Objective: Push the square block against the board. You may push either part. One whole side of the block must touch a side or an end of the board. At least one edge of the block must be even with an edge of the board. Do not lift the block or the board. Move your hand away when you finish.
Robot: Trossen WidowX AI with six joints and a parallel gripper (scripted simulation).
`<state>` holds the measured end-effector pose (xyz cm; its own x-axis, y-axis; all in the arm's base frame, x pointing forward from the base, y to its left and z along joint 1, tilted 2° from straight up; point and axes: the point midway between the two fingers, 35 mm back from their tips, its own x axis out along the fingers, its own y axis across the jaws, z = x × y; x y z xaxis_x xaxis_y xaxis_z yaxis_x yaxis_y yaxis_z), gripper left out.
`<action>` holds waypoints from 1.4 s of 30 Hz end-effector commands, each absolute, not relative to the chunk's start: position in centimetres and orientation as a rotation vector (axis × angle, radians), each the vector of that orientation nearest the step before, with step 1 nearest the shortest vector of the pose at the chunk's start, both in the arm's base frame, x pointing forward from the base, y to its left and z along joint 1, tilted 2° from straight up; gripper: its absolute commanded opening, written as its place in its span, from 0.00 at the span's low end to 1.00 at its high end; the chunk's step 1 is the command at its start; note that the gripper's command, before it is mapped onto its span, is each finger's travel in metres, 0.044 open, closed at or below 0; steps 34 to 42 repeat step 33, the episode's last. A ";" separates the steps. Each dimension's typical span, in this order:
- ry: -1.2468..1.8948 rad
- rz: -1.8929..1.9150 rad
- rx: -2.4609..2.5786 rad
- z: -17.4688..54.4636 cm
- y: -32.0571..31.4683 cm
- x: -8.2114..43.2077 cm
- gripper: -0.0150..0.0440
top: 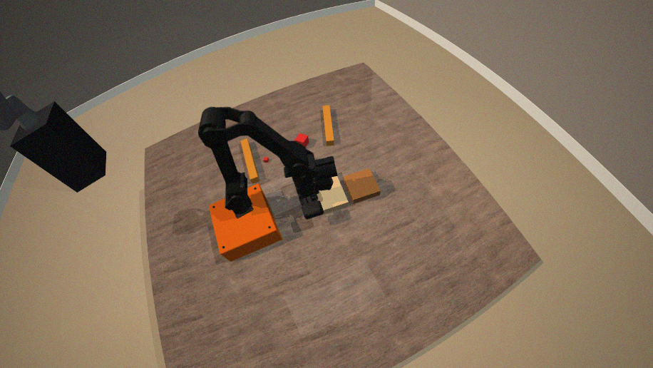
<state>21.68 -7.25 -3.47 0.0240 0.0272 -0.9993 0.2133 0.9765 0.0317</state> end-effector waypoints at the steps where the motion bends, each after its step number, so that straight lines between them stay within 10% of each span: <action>1: 1.548 -0.152 0.192 -3.6 -7.5 22.3 0.25; 42: 1.546 -0.152 0.192 -3.4 -8.1 24.7 0.25</action>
